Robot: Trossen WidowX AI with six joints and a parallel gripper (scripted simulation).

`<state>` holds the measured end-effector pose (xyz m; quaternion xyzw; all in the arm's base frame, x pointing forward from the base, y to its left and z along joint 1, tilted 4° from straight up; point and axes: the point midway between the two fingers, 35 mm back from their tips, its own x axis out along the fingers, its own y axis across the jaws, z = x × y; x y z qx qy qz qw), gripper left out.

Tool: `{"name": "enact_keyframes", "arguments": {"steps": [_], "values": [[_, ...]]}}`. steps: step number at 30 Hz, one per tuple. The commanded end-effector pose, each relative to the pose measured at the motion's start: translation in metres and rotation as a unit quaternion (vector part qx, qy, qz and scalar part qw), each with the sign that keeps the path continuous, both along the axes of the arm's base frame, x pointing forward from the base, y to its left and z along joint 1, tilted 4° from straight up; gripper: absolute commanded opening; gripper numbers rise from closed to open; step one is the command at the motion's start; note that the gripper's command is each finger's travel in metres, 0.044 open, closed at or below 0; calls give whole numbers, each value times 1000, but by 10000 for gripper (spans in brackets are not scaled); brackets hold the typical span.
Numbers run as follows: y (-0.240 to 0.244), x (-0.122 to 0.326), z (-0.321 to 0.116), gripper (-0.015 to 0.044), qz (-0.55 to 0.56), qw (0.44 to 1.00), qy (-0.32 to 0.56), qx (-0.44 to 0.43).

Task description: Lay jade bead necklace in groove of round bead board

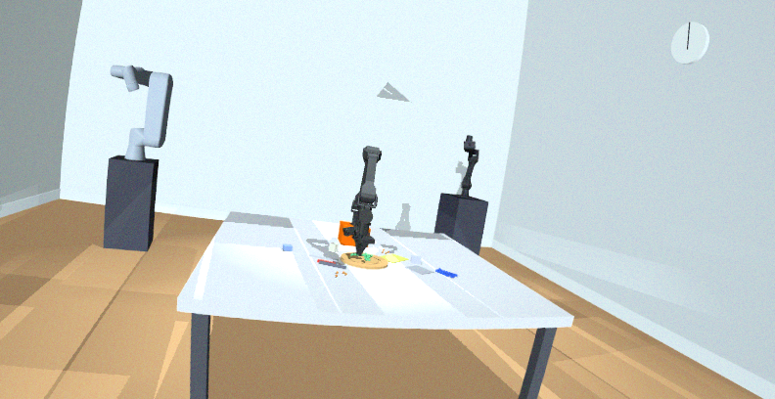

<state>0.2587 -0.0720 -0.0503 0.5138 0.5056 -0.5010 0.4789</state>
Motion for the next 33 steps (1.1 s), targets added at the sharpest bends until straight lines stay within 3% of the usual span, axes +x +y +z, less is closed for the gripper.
{"name": "enact_keyframes", "arguments": {"steps": [1,6,11,33], "values": [[1,-3,-3,120,-2,1000,6,1],[1,-3,-3,120,-2,1000,6,1],[0,-1,-1,0,0,1000,2,1],[0,-1,-1,0,0,1000,2,1]]}}
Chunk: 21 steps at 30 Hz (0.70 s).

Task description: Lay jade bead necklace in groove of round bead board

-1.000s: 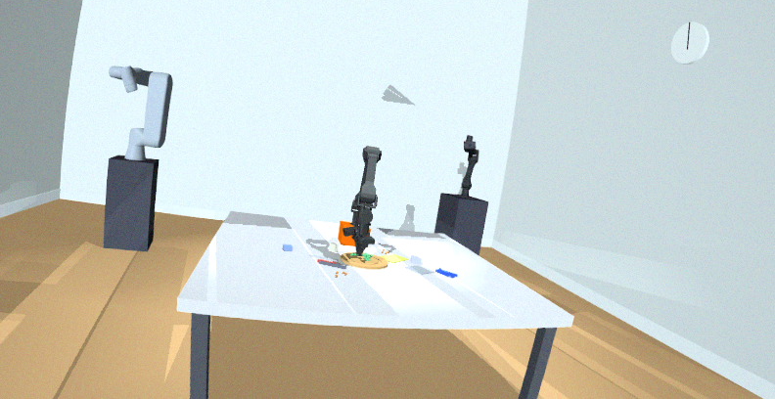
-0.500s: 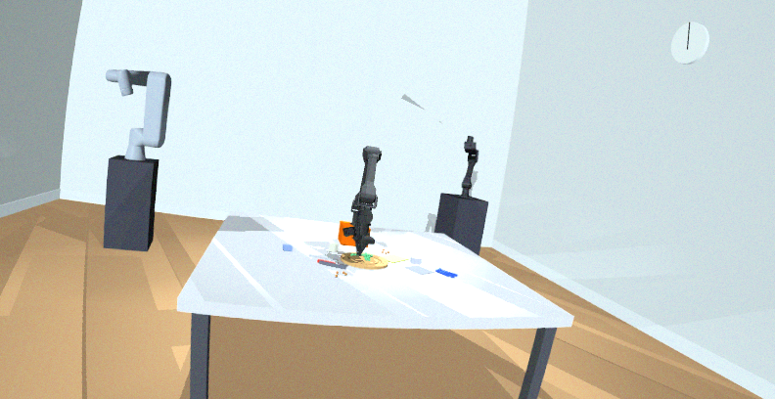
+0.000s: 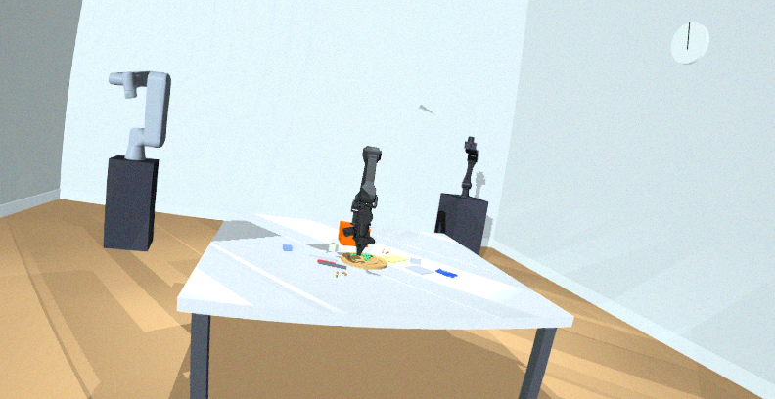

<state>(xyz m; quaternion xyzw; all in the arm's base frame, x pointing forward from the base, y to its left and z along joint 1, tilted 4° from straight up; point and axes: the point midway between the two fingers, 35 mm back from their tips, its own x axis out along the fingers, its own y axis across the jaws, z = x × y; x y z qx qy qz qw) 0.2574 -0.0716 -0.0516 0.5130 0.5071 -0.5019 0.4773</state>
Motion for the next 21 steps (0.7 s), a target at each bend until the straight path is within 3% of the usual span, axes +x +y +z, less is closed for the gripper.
{"name": "enact_keyframes", "arguments": {"steps": [1,21], "values": [[0,0,0,0,0,1000,0,0],[-19,7,6,0,-2,1000,4,-1]]}}
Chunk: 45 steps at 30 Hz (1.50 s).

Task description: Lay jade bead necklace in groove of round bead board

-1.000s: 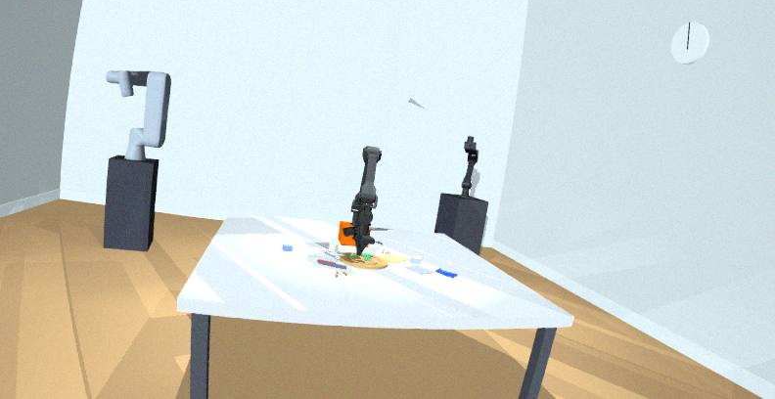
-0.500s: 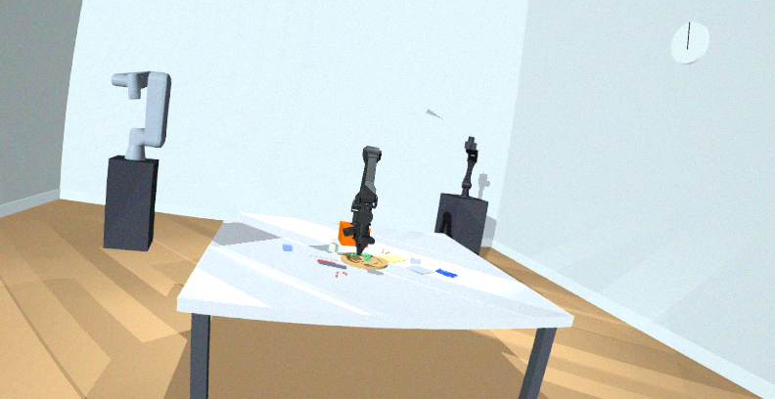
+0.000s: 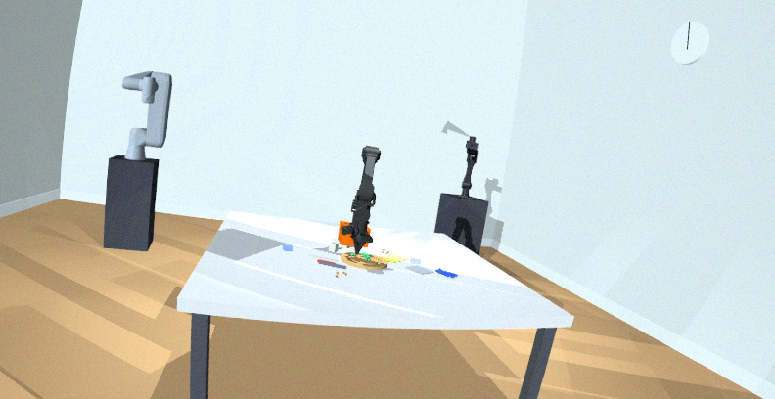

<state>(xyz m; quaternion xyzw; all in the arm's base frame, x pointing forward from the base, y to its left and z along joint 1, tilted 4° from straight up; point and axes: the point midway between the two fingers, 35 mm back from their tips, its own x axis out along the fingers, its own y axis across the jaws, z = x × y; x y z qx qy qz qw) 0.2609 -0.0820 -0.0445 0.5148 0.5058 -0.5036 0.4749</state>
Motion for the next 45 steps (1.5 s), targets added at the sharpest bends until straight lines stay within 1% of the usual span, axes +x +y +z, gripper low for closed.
{"name": "enact_keyframes", "arguments": {"steps": [1,10,30,45], "values": [[-11,5,-2,0,1,1000,3,-2],[-37,14,-3,0,1,1000,3,-3],[-37,14,-11,0,1,1000,3,-3],[-37,15,-4,394,1,1000,1,-3]]}}
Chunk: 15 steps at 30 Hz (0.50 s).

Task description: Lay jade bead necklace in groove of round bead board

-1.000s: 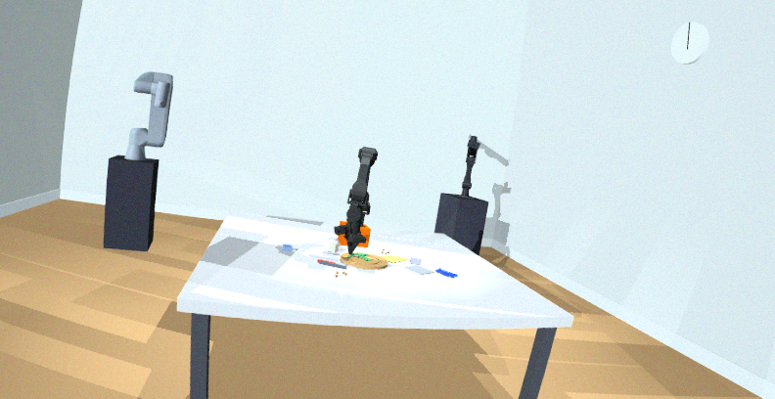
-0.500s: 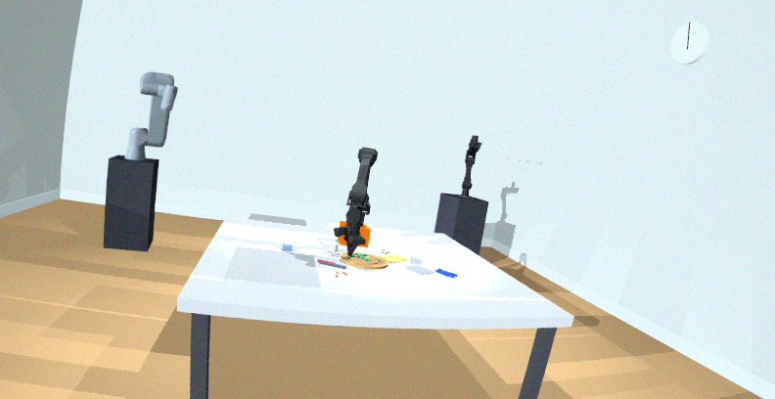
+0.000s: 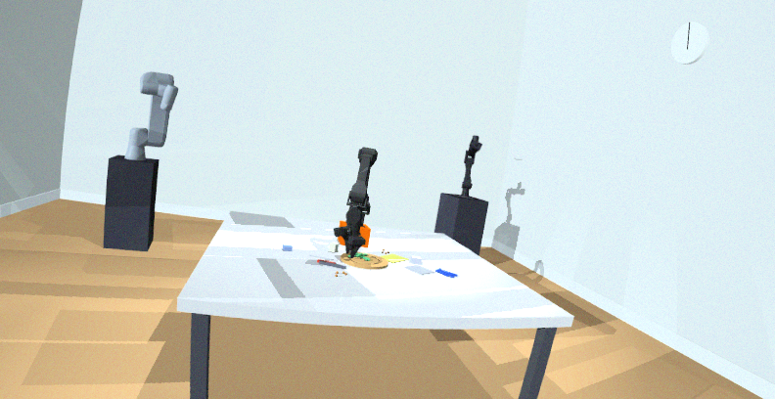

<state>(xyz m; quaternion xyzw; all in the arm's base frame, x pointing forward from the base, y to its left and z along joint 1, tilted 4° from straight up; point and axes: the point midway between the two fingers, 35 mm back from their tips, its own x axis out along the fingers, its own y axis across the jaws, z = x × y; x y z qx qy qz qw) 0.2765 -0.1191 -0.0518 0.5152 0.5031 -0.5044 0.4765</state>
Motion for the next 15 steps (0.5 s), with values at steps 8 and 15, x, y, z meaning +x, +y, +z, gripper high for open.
{"name": "enact_keyframes", "arguments": {"steps": [8,15], "values": [[0,-1,5,440,2,1000,5,0],[0,-1,5,440,2,1000,5,0]]}}
